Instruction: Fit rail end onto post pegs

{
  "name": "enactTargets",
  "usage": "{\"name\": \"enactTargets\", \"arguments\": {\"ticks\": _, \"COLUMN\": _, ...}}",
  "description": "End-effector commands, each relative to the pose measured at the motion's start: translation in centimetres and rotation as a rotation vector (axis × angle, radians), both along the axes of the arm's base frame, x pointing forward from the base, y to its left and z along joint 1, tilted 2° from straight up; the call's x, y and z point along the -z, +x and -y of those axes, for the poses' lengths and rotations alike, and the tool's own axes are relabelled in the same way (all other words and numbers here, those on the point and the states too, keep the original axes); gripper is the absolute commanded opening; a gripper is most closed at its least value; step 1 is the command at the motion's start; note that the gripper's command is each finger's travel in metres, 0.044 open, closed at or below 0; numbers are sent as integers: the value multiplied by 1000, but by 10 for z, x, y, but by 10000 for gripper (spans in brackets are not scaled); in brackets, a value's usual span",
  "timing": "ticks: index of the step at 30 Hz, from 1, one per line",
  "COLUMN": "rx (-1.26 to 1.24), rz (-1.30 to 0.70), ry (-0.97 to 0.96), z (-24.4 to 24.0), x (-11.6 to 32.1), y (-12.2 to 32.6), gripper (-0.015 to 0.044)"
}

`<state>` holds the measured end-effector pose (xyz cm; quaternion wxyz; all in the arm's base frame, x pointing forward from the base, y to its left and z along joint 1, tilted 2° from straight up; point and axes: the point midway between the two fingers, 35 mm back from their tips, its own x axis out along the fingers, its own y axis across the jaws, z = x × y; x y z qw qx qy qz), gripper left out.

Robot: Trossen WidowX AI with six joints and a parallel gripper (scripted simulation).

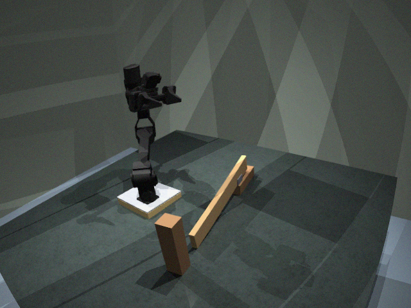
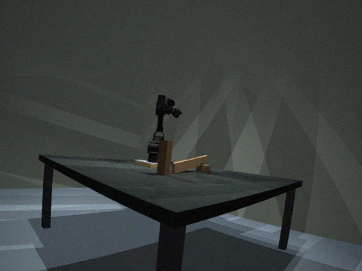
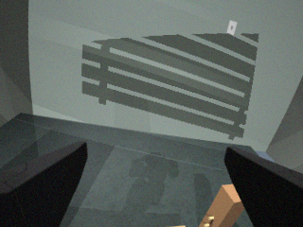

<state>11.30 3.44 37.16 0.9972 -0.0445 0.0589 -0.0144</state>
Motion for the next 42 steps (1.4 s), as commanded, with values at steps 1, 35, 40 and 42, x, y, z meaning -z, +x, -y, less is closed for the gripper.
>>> {"name": "enactTargets", "arguments": {"ticks": 1, "rx": -1, "rz": -6, "ry": -4, "z": 2, "x": 0, "y": 1, "gripper": 426}}
{"name": "enactTargets", "arguments": {"ticks": 35, "rx": -1350, "rz": -1054, "ry": -1173, "z": 35, "x": 264, "y": 170, "gripper": 440}}
{"name": "enactTargets", "arguments": {"ticks": 40, "rx": -1350, "rz": -1054, "ry": -1173, "z": 35, "x": 264, "y": 170, "gripper": 440}}
{"name": "enactTargets", "arguments": {"ticks": 42, "rx": -1350, "rz": -1054, "ry": -1173, "z": 33, "x": 264, "y": 169, "gripper": 440}}
